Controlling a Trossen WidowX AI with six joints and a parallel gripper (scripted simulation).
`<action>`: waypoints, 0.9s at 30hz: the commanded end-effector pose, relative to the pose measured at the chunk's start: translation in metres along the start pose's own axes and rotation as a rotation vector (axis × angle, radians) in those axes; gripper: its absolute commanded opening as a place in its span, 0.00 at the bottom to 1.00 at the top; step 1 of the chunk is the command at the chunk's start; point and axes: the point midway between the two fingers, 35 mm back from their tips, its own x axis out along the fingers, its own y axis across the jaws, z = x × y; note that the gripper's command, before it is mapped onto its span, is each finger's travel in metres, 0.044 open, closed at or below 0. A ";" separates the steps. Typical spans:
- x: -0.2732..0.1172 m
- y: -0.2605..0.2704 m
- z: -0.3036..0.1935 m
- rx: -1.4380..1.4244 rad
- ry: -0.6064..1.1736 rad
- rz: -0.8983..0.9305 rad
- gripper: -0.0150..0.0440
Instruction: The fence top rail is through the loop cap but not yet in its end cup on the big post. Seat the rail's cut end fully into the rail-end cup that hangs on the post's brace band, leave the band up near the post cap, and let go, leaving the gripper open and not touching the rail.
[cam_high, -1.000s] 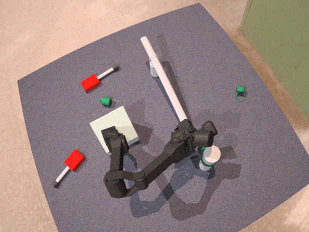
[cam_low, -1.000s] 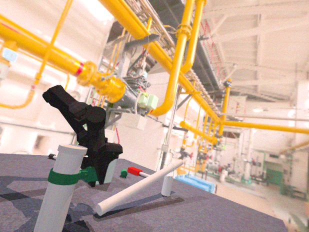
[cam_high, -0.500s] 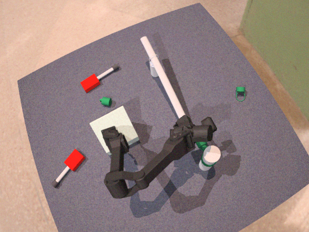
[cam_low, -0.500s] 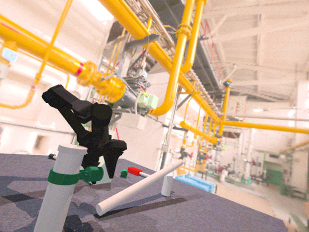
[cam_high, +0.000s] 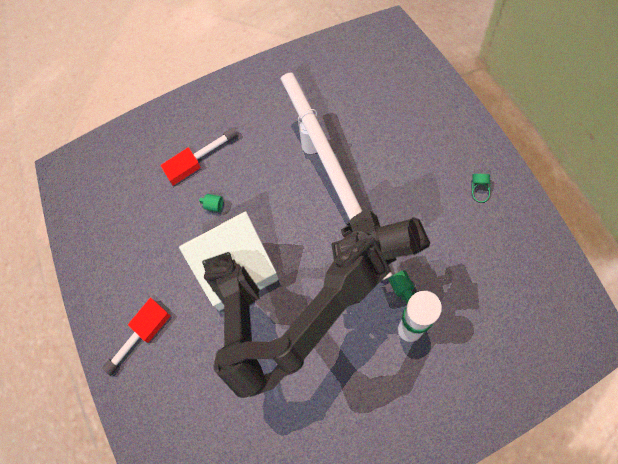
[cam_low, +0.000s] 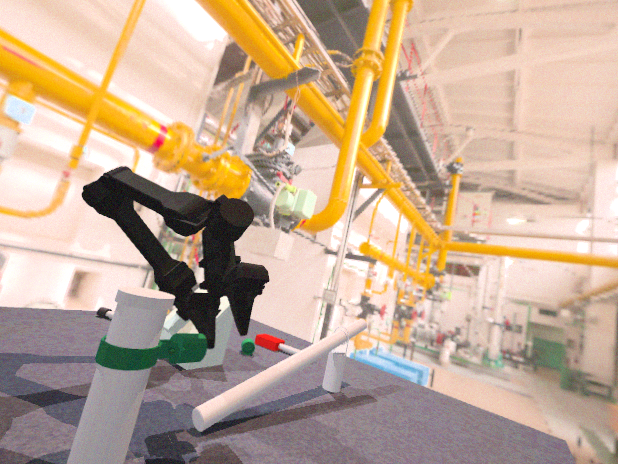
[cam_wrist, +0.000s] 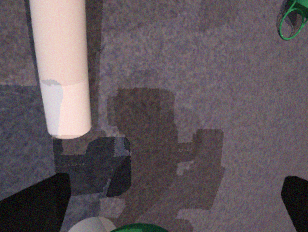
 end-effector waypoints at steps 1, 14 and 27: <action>-0.007 -0.004 0.019 0.193 -0.010 0.022 1.00; -0.049 -0.013 0.085 1.006 0.030 0.039 1.00; -0.081 -0.016 0.118 1.447 0.046 -0.031 1.00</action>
